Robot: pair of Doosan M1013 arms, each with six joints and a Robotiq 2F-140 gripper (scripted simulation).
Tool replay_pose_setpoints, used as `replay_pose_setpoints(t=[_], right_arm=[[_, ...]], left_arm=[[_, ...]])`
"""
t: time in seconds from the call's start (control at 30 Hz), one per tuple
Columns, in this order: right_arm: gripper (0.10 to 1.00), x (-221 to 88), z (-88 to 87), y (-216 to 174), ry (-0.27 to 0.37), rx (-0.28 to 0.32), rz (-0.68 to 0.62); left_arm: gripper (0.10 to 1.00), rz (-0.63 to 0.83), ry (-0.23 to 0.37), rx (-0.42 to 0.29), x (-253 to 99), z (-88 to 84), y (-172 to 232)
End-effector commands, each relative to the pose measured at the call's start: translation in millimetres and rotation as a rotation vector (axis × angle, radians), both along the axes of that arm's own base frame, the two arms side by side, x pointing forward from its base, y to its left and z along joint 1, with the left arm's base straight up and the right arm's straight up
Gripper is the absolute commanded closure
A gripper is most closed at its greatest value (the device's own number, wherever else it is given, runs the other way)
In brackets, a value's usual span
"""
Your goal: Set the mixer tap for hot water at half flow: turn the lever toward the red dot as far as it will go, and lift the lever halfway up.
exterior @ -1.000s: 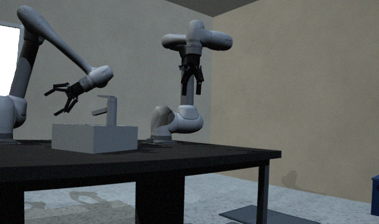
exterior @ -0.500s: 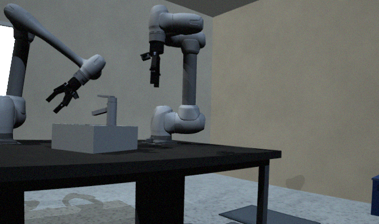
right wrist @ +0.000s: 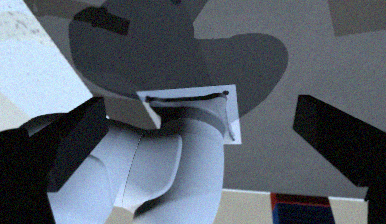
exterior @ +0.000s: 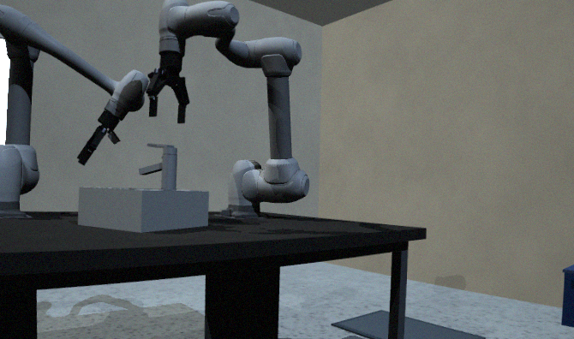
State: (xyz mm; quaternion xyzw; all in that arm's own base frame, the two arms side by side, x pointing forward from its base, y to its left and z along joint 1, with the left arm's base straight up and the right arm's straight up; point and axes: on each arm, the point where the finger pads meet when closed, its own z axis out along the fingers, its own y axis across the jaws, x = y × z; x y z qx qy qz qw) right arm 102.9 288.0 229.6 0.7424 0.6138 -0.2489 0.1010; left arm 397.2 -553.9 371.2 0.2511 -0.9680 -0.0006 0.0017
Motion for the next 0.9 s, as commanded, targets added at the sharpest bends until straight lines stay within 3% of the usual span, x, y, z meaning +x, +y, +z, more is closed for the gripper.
replay_pose_setpoints(t=[0.0, 0.4, 0.87], right_arm=[[0.098, 2.1, 0.9, 2.1, -0.057, 0.012, -0.064], [0.098, 6.0, 2.6, 5.6, -0.14, 0.035, -0.175], [0.098, 6.7, 3.0, 6.2, -0.155, 0.04, -0.195]], left_arm=[[0.098, -0.007, -0.002, 0.0, -0.9, 1.6, -5.5], [0.098, -0.007, -0.002, 0.0, -0.9, 1.6, -5.5], [0.098, -0.007, -0.002, 0.0, -0.9, 1.6, -5.5]])
